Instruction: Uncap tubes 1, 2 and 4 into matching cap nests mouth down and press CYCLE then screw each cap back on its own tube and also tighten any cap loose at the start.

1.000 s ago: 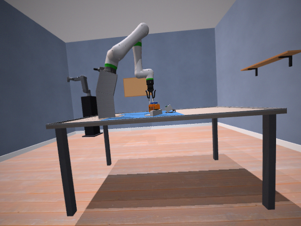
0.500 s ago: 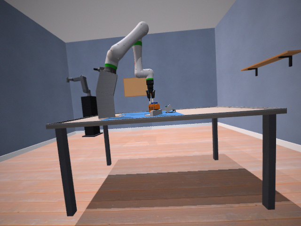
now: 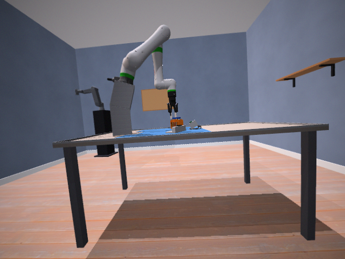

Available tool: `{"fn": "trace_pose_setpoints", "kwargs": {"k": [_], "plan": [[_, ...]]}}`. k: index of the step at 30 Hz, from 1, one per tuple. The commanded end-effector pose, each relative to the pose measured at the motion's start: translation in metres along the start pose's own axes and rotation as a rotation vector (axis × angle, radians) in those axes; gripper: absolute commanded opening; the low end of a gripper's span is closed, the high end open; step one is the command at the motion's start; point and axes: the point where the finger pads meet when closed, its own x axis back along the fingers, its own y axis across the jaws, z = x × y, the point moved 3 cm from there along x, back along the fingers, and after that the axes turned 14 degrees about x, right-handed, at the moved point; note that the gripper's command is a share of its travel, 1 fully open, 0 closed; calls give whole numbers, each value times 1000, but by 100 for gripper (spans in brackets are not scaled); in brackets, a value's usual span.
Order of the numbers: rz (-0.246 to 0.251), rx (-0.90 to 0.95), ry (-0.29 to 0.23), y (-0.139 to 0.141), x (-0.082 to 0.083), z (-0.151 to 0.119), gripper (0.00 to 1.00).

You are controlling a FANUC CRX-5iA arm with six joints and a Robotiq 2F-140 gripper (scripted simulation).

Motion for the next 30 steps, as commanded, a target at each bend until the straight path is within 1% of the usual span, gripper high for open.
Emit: {"fn": "trace_pose_setpoints", "kwargs": {"k": [1,2,3,13,20,21,30], "plan": [[-3,-134,-1,0,1,0,35],[-3,-218,0,0,1,0,35],[-3,-229,0,0,2,0,35],[-3,-229,0,-1,7,1,35],[-3,-229,0,-1,7,1,35],[-3,-229,0,-1,7,1,0],[-3,-229,0,-1,7,1,0]]}}
